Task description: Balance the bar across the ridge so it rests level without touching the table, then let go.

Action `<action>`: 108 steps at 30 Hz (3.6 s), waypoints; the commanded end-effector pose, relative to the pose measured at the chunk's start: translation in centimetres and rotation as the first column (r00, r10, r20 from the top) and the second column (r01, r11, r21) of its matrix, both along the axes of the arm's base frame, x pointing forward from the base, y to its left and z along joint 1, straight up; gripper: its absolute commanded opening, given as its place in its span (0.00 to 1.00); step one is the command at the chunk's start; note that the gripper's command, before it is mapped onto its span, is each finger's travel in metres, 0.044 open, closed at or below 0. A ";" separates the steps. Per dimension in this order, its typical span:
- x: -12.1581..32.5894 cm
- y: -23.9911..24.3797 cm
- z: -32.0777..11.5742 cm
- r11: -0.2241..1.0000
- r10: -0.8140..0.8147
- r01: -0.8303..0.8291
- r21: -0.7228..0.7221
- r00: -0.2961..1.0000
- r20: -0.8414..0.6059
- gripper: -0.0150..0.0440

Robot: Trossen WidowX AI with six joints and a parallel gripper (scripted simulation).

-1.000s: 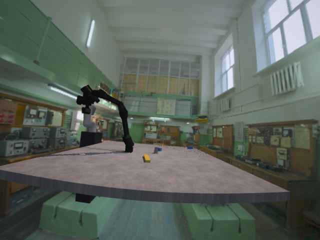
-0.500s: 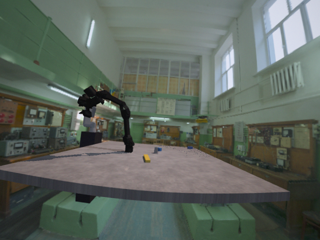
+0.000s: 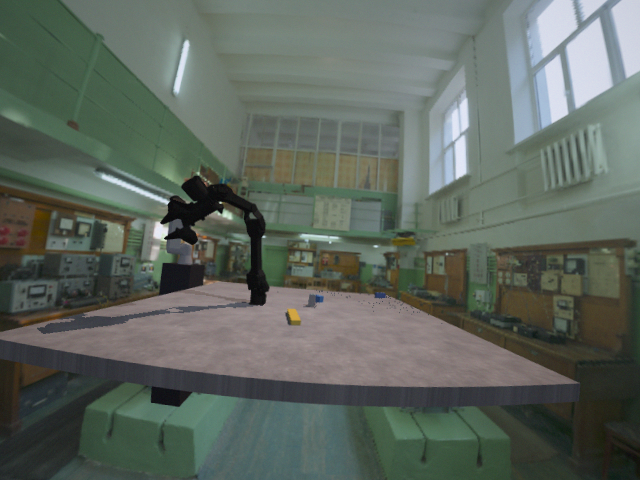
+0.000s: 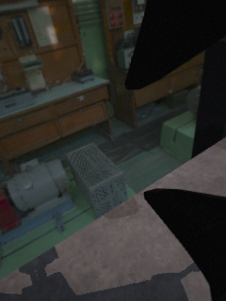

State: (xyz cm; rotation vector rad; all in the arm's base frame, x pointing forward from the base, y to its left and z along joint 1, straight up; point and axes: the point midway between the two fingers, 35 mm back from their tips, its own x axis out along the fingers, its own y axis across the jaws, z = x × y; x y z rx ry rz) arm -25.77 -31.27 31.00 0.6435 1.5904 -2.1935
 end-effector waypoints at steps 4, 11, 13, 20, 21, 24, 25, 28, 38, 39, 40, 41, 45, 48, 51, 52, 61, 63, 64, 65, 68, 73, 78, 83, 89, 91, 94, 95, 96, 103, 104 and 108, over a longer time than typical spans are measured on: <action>4.6 -2.2 -1.9 0.994 0.099 -0.094 -0.062 0.991 0.084 0.79; 9.0 -3.8 -3.9 0.980 0.184 -0.168 -0.108 0.969 0.166 0.79; 10.3 -4.1 -4.4 0.975 0.207 -0.186 -0.119 0.960 0.190 0.79; 14.9 -4.8 -6.4 0.957 0.280 -0.245 -0.154 0.920 0.275 0.79; 15.6 -4.9 -6.7 0.955 0.289 -0.252 -0.159 0.913 0.288 0.79; 17.6 -4.9 -7.5 0.947 0.316 -0.273 -0.170 0.892 0.324 0.79; 18.3 -4.9 -7.8 0.944 0.324 -0.280 -0.173 0.884 0.337 0.79; 20.3 -4.7 -8.6 0.937 0.347 -0.299 -0.182 0.860 0.373 0.79; 26.8 -3.3 -11.1 0.916 0.400 -0.349 -0.196 0.773 0.493 0.79; 27.4 -3.1 -11.4 0.915 0.403 -0.353 -0.197 0.764 0.504 0.79; 28.0 -2.8 -11.6 0.913 0.406 -0.357 -0.196 0.754 0.516 0.79; 28.6 -2.6 -11.9 0.912 0.409 -0.361 -0.196 0.745 0.527 0.79; 31.0 -1.5 -12.9 0.906 0.415 -0.377 -0.192 0.708 0.572 0.79; 32.7 -0.5 -13.6 0.903 0.416 -0.387 -0.186 0.680 0.604 0.79; 34.3 0.6 -14.2 0.900 0.413 -0.397 -0.177 0.653 0.635 0.79; 34.8 0.9 -14.5 0.900 0.411 -0.401 -0.174 0.644 0.645 0.79; 39.0 4.8 -16.4 0.894 0.381 -0.429 -0.131 0.570 0.728 0.79; 39.8 5.7 -16.8 0.892 0.370 -0.435 -0.119 0.555 0.745 0.79; 40.2 6.2 -17.0 0.892 0.364 -0.438 -0.113 0.548 0.753 0.79; 40.5 6.7 -17.2 0.891 0.358 -0.441 -0.106 0.542 0.760 0.79; 41.6 8.2 -17.7 0.889 0.339 -0.450 -0.084 0.523 0.782 0.79; 43.1 10.9 -18.6 0.884 0.301 -0.465 -0.043 0.497 0.814 0.79; 44.1 13.2 -19.3 0.879 0.263 -0.477 -0.003 0.480 0.837 0.79; 44.1 13.3 -19.5 0.879 0.262 -0.477 -0.001 0.480 0.837 0.79; 44.2 13.2 -22.1 0.879 0.262 -0.477 -0.001 0.480 0.837 0.79; 44.2 13.2 -23.4 0.879 0.262 -0.478 -0.001 0.480 0.837 0.79; 44.2 13.3 -23.9 0.879 0.262 -0.478 -0.001 0.480 0.837 0.79; 44.2 13.3 -23.9 0.879 0.262 -0.478 -0.001 0.480 0.837 0.79; 44.2 13.3 -23.9 0.879 0.262 -0.478 -0.001 0.480 0.837 0.79; 44.2 13.2 -24.4 0.879 0.262 -0.478 -0.001 0.480 0.837 0.79; 44.2 13.2 -24.6 0.879 0.262 -0.478 -0.001 0.480 0.837 0.79; 44.2 13.2 -25.2 0.879 0.262 -0.478 -0.001 0.480 0.837 0.79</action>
